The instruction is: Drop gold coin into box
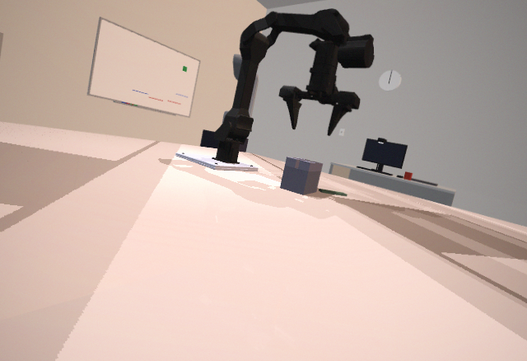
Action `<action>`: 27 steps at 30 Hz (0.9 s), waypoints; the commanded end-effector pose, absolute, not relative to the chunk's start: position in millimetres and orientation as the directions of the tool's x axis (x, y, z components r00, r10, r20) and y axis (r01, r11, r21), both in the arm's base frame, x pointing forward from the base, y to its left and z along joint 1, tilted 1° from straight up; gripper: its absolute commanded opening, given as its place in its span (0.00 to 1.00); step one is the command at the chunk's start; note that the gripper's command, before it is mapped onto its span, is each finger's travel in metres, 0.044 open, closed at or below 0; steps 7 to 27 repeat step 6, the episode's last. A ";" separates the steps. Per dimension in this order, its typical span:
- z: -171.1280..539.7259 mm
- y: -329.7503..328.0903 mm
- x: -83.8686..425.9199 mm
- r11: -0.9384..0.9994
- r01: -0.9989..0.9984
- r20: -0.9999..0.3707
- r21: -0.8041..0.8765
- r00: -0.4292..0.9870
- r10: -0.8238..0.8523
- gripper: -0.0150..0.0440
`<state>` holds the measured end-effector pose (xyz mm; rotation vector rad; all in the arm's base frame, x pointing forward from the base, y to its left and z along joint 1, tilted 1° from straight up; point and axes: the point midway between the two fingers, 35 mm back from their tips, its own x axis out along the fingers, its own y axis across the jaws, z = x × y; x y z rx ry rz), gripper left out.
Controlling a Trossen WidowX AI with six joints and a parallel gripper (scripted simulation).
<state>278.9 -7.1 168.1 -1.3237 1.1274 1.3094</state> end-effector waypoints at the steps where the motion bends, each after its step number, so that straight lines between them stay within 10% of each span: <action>1: 176.0 -7.2 277.5 -0.148 -0.989 -1.000 -0.011 0.011 0.000 1.00; 27: 176.0 -7.2 277.5 -0.148 -0.989 -1.000 -0.011 0.011 0.000 1.00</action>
